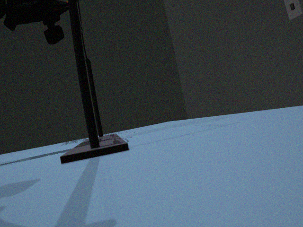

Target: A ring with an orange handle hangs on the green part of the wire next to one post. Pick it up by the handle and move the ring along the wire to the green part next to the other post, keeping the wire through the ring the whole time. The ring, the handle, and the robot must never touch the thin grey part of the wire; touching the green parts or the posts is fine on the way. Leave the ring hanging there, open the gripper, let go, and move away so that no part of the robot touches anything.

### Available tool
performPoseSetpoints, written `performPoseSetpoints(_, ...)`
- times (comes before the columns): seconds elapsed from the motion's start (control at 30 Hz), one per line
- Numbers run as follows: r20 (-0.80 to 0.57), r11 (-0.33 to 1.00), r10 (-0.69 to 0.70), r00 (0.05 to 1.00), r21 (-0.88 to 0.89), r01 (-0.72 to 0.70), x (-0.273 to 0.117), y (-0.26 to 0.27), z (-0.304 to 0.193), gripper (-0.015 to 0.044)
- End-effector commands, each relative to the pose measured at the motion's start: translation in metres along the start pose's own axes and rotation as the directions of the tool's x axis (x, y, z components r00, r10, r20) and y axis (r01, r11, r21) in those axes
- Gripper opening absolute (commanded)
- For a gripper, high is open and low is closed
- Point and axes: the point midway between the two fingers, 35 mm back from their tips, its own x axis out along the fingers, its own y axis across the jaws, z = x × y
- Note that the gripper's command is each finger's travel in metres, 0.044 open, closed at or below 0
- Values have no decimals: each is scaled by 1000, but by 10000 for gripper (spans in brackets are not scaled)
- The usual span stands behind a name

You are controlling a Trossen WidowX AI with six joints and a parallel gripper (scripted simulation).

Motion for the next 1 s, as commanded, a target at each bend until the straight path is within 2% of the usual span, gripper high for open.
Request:
performPoseSetpoints(0.0, 9, 998, -33, 999, -50, 33, -2, -4, -2, -150)
performPoseSetpoints(0.97, 86, 913, -185, 979, -354, 203, -2, -16, 1, -150)
